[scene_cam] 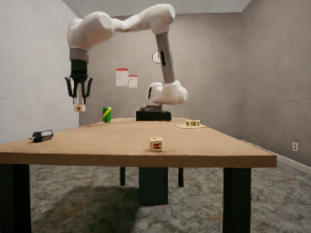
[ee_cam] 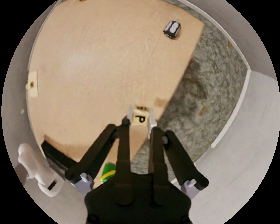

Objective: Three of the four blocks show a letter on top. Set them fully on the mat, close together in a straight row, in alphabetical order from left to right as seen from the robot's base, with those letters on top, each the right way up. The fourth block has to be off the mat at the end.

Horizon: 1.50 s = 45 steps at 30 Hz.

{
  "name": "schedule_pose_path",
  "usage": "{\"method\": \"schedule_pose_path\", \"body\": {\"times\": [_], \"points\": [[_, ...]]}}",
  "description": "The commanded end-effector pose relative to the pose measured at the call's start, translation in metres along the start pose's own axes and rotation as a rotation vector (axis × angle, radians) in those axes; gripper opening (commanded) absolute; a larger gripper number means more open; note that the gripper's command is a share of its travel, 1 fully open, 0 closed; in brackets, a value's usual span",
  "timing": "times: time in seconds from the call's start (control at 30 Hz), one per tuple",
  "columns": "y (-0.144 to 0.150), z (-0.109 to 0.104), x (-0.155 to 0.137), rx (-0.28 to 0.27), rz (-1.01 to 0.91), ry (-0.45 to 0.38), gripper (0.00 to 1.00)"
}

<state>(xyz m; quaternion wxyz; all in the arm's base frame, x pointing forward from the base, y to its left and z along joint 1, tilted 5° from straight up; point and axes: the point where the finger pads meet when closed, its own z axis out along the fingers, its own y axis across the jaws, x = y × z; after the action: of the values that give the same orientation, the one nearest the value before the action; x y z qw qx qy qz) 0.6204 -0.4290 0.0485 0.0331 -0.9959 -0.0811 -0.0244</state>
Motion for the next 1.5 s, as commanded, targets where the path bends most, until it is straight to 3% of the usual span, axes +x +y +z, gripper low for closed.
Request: {"method": "schedule_pose_path", "body": {"times": [0.0,0.63,1.47], "points": [[0.003,-0.006,-0.003,-0.004,0.002,-0.005,0.24],[-0.012,-0.004,0.003,-0.004,0.092,-0.006,0.24],[-0.1,-0.006,0.045,-0.011,0.811,-0.002,0.24]]}}
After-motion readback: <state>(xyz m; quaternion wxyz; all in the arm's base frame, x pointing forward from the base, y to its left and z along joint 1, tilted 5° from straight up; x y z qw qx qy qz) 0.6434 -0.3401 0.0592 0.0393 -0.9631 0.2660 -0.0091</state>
